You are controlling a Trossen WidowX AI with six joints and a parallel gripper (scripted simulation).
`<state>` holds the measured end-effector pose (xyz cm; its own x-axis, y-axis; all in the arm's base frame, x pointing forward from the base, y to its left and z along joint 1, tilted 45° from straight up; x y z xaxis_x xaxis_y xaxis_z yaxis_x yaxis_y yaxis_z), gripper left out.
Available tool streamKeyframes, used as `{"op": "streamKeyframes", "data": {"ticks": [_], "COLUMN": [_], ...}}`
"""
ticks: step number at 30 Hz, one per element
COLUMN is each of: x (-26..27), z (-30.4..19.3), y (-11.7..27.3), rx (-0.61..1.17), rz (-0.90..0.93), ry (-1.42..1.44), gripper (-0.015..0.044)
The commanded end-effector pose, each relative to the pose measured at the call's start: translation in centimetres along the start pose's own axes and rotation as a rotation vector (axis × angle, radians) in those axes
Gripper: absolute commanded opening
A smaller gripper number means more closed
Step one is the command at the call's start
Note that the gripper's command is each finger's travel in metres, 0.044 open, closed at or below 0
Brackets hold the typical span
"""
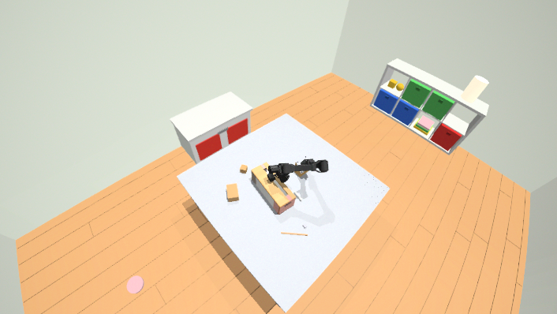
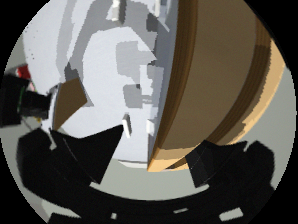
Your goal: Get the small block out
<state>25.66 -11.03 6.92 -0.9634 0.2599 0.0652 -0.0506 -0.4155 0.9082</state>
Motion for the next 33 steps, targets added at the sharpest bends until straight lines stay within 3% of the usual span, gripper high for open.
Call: {"op": "streamKeyframes", "data": {"ticks": [1, 33], "x": [0.0, -0.3], "z": [-0.5, -3.5], "y": [-0.4, -1.5], "rx": [0.002, 0.003], "rz": [0.010, 0.009], "ry": [0.000, 0.000], "gripper": [0.0400, 0.0400]}}
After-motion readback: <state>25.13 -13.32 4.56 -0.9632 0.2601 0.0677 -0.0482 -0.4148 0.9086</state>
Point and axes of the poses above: the point midway between the two fingers, 35 mm back from their tips, its own y axis back along the fingers, its own x axis across the jaws, z = x × y, the point moved 8 cm from there along y, back along the fingers, and after that the axes turned 6 degrees about -y, right-handed, at the moved point
